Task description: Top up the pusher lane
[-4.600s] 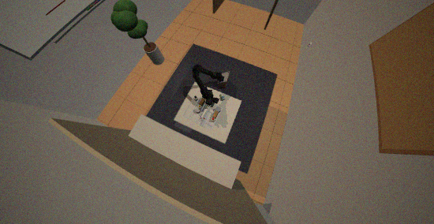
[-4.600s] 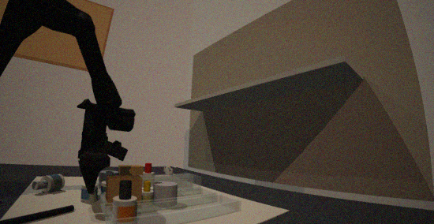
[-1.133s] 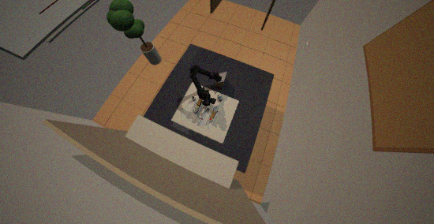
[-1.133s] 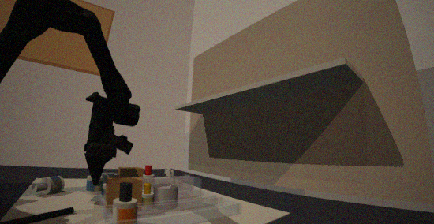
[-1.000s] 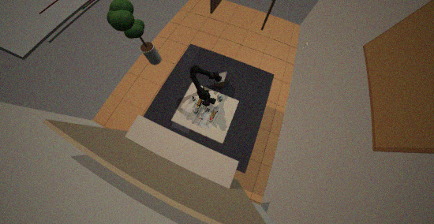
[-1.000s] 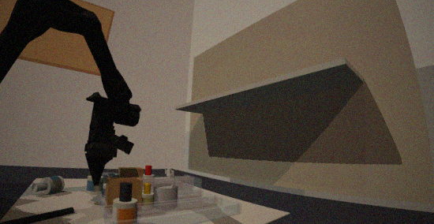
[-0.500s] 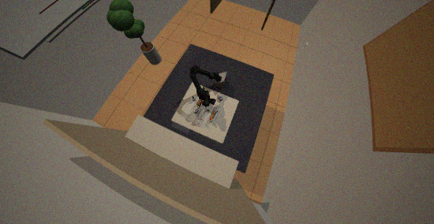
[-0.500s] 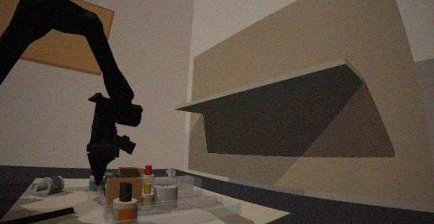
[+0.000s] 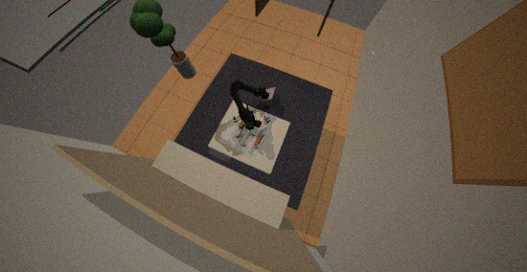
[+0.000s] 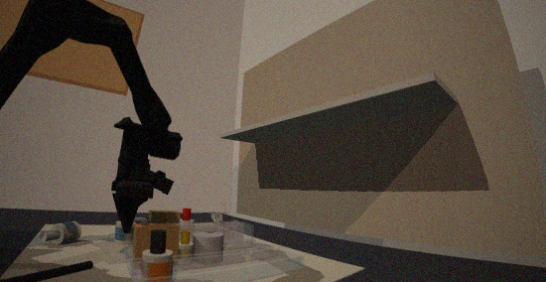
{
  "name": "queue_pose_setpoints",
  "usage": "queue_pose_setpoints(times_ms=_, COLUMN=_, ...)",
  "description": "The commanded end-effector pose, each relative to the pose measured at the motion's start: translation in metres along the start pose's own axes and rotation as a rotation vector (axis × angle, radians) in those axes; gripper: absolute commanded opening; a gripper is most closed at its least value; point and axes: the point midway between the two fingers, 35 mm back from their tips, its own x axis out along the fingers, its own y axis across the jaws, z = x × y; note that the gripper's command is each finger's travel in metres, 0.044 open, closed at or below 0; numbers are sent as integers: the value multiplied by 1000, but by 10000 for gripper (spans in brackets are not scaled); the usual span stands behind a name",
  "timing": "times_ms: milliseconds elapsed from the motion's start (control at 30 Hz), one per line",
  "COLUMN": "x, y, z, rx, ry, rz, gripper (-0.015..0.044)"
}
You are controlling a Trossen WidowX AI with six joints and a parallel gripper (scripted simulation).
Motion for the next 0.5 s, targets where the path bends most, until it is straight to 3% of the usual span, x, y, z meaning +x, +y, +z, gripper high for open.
queue_pose_setpoints(times_ms=0, x=-4, y=-1, z=11, rx=16, ry=-23, rz=1, gripper=0)
queue_pose_setpoints(times_ms=467, x=-5, y=-2, z=16, rx=16, ry=-23, rz=1, gripper=0)
